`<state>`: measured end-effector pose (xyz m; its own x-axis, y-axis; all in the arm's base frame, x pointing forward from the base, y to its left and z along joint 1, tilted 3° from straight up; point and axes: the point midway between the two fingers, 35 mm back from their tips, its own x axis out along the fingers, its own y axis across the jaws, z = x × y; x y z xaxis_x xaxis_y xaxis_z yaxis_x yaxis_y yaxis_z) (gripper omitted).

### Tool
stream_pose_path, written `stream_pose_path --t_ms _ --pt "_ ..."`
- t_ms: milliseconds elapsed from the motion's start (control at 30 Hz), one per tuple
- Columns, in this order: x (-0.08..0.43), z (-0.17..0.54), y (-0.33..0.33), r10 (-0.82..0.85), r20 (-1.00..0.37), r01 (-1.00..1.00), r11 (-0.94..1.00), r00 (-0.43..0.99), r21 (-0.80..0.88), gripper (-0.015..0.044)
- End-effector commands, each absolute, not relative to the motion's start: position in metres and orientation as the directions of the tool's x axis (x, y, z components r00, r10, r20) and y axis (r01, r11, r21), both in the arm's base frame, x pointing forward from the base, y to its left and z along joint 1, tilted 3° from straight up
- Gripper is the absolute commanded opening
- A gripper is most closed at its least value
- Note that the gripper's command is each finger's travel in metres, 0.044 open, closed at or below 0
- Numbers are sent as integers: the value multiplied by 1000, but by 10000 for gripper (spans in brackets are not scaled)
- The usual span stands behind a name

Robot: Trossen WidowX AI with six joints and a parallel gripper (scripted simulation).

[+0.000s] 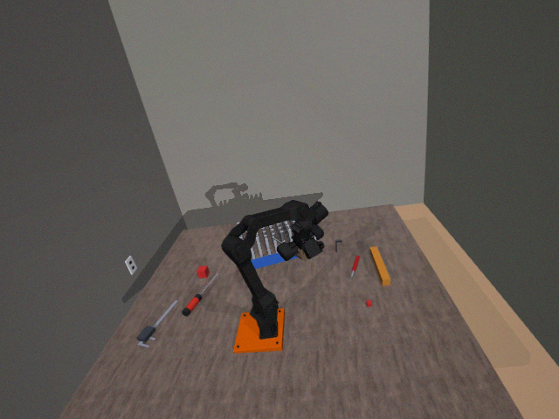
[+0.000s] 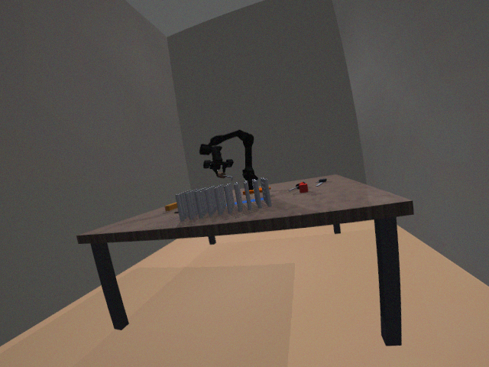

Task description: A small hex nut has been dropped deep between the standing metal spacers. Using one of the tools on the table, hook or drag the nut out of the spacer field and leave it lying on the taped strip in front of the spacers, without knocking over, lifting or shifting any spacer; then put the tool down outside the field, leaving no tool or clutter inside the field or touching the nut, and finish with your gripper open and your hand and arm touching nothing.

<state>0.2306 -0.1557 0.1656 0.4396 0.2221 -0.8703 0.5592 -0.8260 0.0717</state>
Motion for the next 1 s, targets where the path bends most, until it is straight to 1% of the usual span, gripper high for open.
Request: stream_pose_path --t_ms 0,167,333,667,967 --pt "237 177 -168 145 -876 570 -805 460 166 0" --pt "239 179 -175 105 -884 617 -753 455 228 0" --pt "238 180 -184 67 -896 707 -641 438 298 0" --pt "236 182 -203 -11 -915 854 -354 404 382 0" --pt "235 184 -218 -78 -923 921 -73 376 381 0"
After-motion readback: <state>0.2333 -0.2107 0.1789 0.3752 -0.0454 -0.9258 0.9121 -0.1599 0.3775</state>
